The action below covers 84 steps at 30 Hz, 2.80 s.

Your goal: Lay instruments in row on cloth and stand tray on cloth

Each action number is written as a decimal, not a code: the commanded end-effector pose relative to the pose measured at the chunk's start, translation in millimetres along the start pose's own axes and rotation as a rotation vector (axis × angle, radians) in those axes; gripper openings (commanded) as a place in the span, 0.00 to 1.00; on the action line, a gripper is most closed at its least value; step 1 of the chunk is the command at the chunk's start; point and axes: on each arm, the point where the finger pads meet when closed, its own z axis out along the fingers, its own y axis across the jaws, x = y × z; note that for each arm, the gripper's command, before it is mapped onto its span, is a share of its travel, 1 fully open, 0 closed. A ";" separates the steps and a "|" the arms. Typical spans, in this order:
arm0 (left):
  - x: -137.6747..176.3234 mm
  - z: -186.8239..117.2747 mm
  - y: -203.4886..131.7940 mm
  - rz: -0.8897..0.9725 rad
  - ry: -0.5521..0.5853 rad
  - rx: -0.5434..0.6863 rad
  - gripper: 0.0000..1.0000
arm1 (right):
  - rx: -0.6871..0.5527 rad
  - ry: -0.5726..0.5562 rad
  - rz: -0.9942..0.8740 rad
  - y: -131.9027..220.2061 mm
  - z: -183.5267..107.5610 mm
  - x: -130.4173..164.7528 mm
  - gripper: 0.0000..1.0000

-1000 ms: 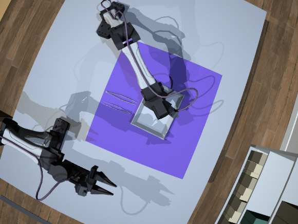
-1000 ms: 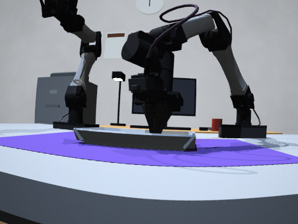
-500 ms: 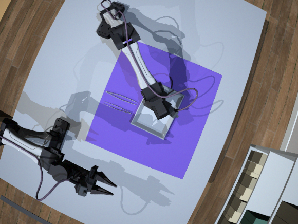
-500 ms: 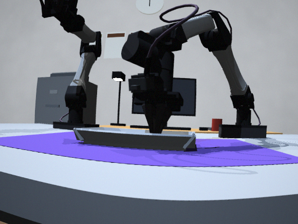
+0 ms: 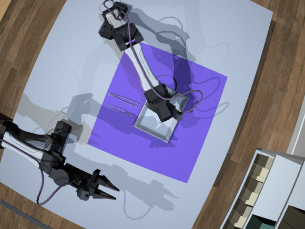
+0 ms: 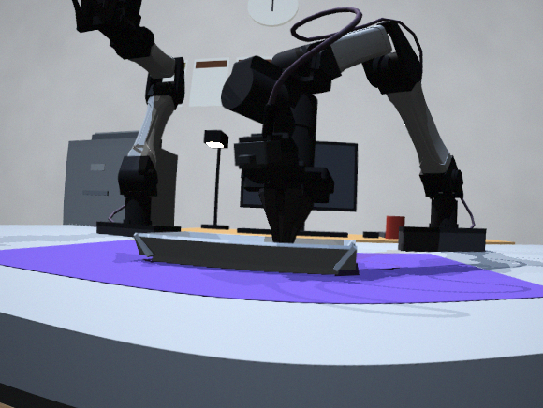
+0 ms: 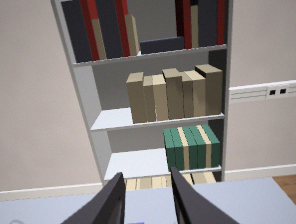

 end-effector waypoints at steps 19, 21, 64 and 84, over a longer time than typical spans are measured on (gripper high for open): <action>10.4 10.8 0.5 -0.006 0.058 -0.017 0.06 | -0.014 -0.086 0.008 2.3 -3.4 -22.4 0.33; 9.9 8.1 0.6 -0.006 0.059 -0.018 0.06 | -0.014 -0.086 0.008 2.3 -3.4 -22.4 0.33; -7.4 -46.2 -3.1 -0.014 -0.016 0.026 0.06 | -0.014 -0.086 0.008 2.3 -3.4 -22.4 0.33; -6.5 -44.6 -2.8 -0.014 -0.015 0.025 0.06 | -0.014 -0.086 0.008 2.3 -3.4 -22.4 0.33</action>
